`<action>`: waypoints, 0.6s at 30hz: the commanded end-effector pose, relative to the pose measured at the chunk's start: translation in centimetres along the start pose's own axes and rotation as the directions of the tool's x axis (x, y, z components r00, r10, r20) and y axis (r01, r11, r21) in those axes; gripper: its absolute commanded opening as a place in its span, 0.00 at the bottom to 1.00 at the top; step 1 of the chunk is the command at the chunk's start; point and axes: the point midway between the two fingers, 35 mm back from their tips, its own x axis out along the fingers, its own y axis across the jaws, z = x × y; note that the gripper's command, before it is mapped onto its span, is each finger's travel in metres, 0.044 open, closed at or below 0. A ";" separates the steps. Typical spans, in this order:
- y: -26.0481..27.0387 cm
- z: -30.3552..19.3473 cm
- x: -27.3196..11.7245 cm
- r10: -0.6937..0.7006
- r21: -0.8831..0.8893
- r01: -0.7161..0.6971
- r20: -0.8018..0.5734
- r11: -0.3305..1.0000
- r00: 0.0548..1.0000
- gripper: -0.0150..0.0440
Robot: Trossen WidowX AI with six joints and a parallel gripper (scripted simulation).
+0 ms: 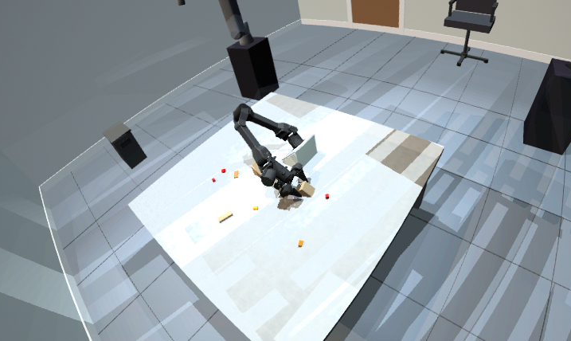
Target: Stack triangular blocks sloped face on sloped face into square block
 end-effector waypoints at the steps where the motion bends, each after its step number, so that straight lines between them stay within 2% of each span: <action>1: 0.0 0.0 0.0 0.000 0.000 0.000 0.000 1.000 1.000 0.96; 7: 0.0 0.0 0.0 0.000 0.000 0.000 0.000 1.000 1.000 0.69; 15: 0.0 0.0 0.0 0.000 0.000 0.000 0.000 1.000 1.000 0.60; 18: 0.0 0.0 0.0 0.000 0.000 0.000 0.000 1.000 1.000 0.46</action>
